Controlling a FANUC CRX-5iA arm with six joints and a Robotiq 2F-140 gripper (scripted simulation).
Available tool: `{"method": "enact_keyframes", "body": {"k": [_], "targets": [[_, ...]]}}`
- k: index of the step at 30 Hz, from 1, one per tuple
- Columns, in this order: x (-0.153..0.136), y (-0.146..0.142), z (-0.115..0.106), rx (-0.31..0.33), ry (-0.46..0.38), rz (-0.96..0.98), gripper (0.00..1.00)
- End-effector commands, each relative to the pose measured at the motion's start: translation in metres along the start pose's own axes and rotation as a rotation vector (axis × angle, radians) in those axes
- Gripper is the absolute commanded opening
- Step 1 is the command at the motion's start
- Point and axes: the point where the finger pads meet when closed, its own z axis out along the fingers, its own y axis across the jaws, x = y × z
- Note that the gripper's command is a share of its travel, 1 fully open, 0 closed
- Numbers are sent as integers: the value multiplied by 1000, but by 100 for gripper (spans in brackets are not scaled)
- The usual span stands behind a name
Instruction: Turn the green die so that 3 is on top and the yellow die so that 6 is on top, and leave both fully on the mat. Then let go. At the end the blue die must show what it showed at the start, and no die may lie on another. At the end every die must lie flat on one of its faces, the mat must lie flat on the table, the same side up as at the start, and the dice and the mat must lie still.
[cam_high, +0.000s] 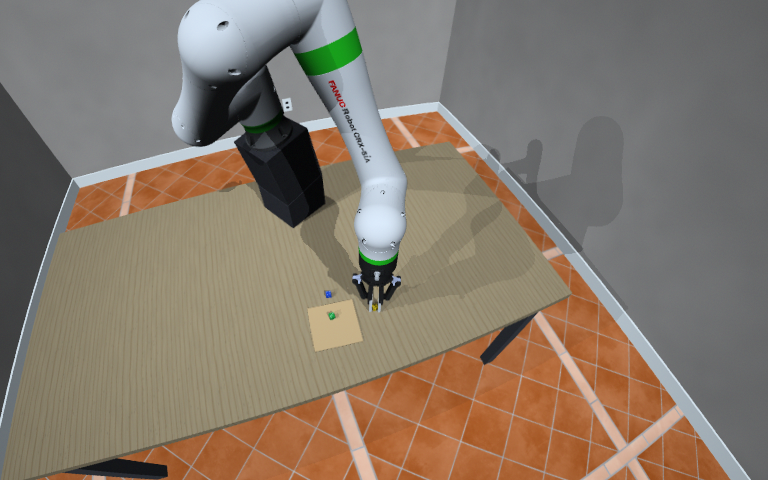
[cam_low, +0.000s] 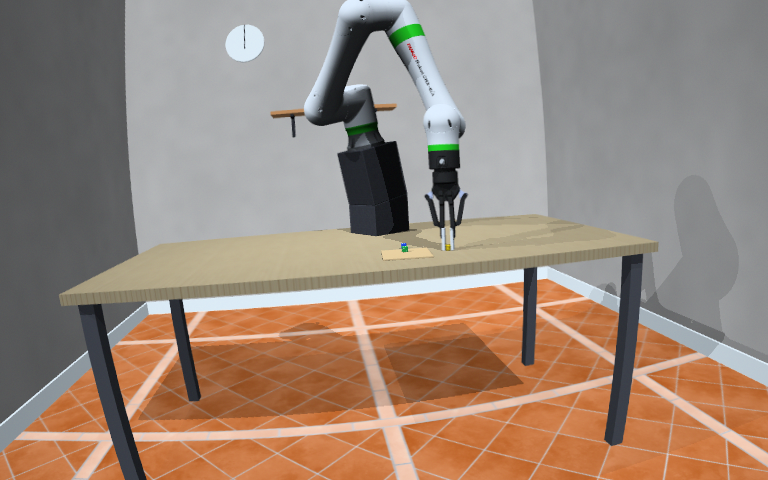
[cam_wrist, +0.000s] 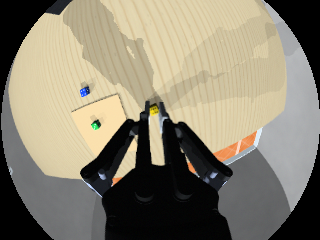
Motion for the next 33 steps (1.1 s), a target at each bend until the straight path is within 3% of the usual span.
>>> {"method": "enact_keyframes", "body": {"k": [1,18,24,26,33], "targets": [[0,0,0,0,0,0,7],[0,0,-3,0,0,0,7],[0,0,-34,0,0,0,7],[0,0,-34,0,0,0,7],[0,0,-84,0,0,0,7]]}}
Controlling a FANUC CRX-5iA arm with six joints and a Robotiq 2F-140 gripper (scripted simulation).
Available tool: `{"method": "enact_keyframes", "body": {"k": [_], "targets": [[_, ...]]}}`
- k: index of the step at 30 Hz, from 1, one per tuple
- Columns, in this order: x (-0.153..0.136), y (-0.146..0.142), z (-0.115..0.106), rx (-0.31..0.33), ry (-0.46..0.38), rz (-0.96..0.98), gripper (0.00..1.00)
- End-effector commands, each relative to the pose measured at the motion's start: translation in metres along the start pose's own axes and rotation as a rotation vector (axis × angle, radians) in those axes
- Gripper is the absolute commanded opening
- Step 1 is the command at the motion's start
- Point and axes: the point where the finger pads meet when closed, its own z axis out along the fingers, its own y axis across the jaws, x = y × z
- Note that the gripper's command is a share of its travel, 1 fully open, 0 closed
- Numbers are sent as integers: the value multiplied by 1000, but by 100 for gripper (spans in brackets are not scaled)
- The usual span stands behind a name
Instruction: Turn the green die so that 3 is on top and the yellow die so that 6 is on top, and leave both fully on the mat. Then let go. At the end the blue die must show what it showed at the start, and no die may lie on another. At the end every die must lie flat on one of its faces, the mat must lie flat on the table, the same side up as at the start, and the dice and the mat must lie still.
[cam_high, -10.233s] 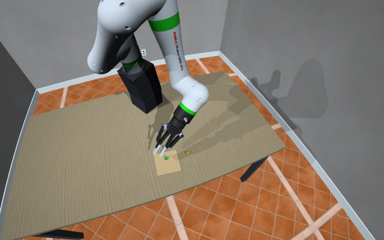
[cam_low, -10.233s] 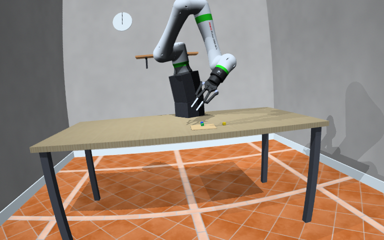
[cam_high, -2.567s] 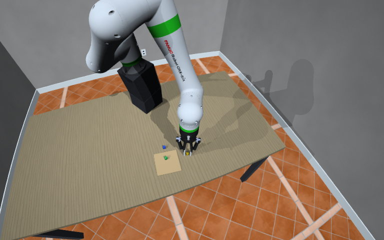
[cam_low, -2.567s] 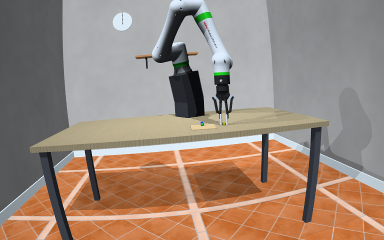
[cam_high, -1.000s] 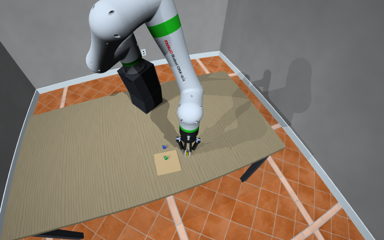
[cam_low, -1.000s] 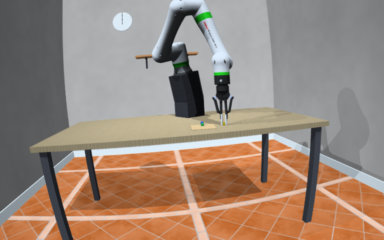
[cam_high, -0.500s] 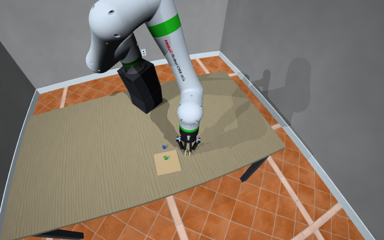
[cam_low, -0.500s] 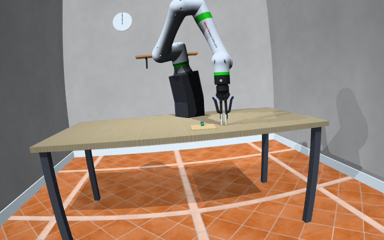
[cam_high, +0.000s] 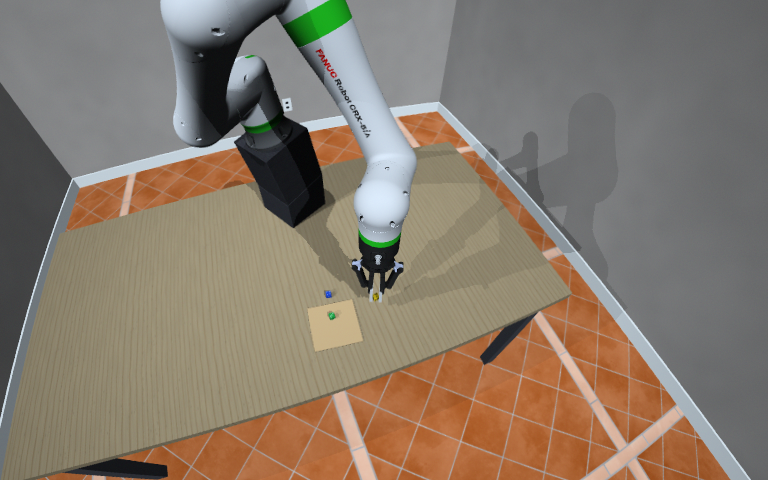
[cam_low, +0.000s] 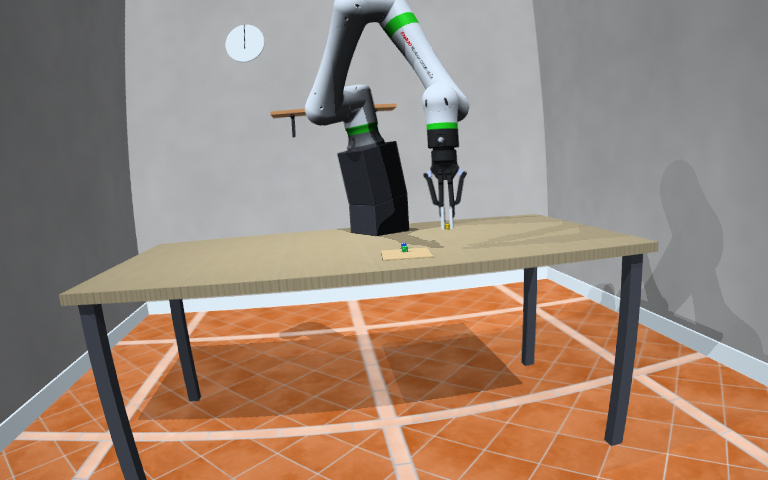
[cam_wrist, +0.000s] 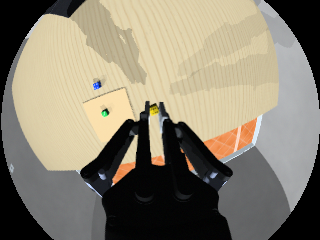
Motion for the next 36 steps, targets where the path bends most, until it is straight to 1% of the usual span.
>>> {"method": "enact_keyframes", "body": {"k": [1,3,6,19,27,32,36], "targets": [[-1,0,-27,1,1,0,7],[-1,0,-34,1,1,0,7],[-1,0,-37,1,2,0,7],[-1,0,-37,1,2,4,7],[-2,-1,-37,1,2,52,7],[-3,-3,-37,1,2,163,7],[-6,-5,-37,1,2,309,7]]}}
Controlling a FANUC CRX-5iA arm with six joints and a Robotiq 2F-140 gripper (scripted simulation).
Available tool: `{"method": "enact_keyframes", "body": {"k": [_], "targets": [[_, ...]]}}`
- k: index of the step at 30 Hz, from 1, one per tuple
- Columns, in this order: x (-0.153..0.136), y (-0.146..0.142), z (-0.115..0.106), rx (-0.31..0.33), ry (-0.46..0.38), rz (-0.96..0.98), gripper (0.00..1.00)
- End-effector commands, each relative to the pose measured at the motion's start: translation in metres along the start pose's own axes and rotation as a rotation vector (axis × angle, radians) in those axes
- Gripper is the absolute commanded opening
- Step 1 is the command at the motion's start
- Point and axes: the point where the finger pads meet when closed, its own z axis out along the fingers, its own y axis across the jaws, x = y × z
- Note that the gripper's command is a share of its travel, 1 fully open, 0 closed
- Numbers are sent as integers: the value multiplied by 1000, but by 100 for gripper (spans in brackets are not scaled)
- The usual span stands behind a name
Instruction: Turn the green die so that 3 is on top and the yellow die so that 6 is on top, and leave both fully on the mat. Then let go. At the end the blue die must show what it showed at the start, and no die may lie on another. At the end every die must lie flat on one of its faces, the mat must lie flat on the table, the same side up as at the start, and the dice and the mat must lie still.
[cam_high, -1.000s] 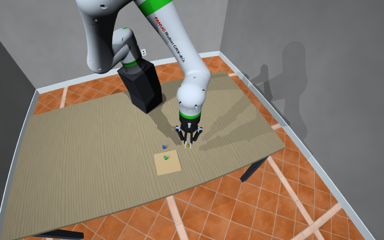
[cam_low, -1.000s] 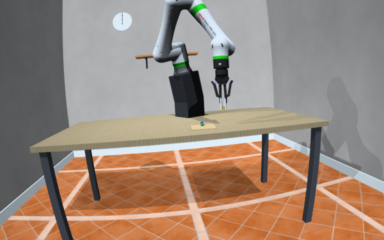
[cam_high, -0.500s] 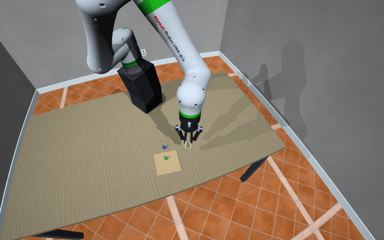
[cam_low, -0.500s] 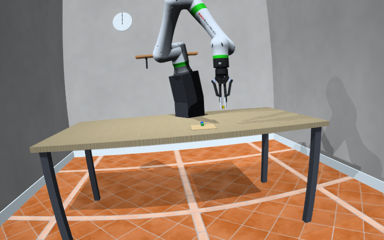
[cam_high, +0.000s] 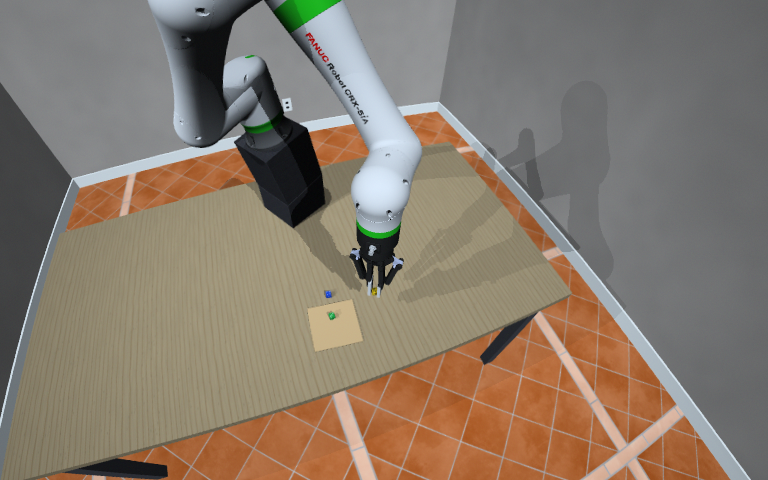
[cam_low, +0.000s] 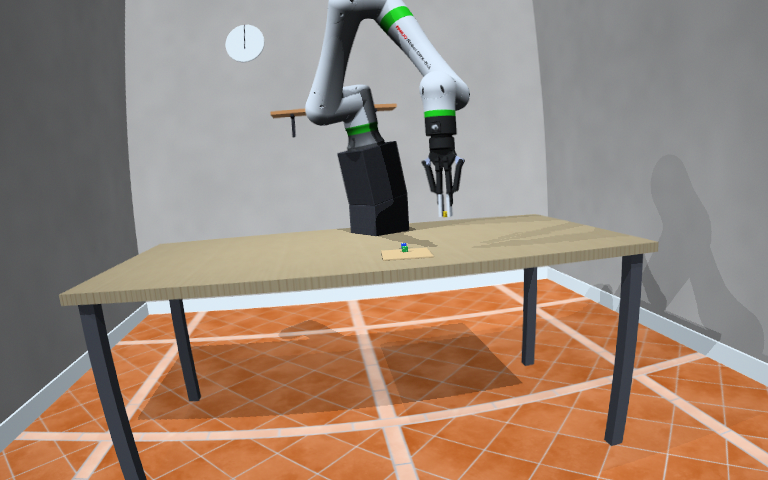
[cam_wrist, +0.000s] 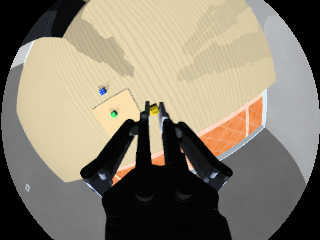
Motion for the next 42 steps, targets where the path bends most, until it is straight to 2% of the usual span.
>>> {"method": "enact_keyframes", "body": {"k": [1,5,8,11,22,25,27,39,42], "targets": [[-3,-2,0,0,-6,160,7],[-6,-4,0,-1,-6,308,7],[-6,-4,0,-1,-6,315,7],[-9,-6,-1,-2,-6,481,7],[-16,-11,-1,-3,-5,851,7],[-17,-11,-1,-3,-5,879,7],[-19,-13,-1,-3,-5,1009,7],[-27,-18,-1,-4,-4,1408,7],[-27,-19,-1,-4,-4,1423,7]]}}
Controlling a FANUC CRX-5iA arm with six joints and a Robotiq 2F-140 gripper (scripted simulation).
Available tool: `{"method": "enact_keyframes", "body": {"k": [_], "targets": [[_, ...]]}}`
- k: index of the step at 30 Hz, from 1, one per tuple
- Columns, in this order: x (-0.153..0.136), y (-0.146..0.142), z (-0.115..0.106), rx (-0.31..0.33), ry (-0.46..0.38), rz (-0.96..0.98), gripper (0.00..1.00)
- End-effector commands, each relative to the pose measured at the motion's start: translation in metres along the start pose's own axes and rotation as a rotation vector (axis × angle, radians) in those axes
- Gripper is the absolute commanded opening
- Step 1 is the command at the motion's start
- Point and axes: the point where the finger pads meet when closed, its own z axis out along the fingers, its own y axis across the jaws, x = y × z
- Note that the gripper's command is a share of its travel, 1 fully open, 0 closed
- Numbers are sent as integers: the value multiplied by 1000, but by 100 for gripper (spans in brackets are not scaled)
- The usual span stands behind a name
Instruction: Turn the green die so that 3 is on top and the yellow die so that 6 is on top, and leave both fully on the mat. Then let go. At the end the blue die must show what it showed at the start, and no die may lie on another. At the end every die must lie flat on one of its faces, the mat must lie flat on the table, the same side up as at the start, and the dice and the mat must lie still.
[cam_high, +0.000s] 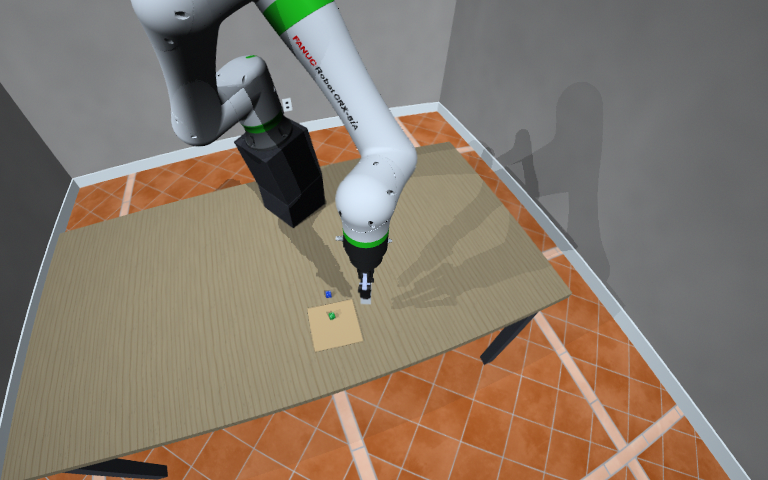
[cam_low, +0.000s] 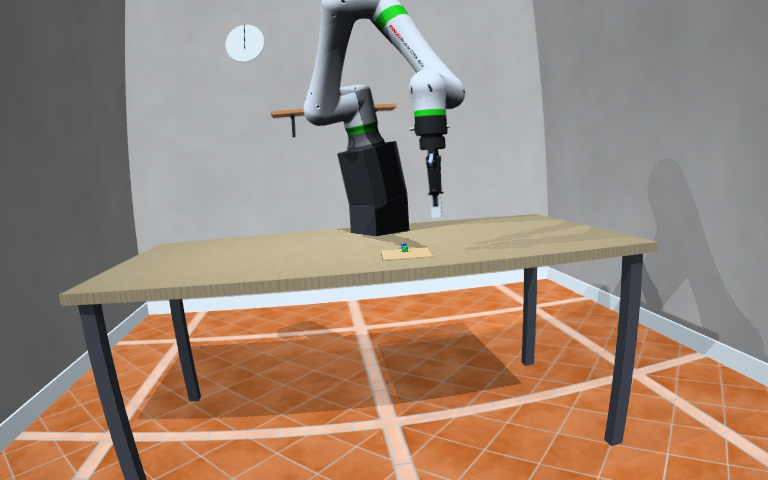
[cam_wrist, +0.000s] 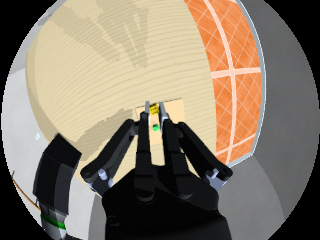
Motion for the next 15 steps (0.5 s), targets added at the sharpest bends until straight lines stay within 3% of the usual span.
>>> {"method": "enact_keyframes", "body": {"k": [1,15], "targets": [[-2,2,0,-21,-6,156,7],[-11,9,-1,-22,-1,621,7]]}}
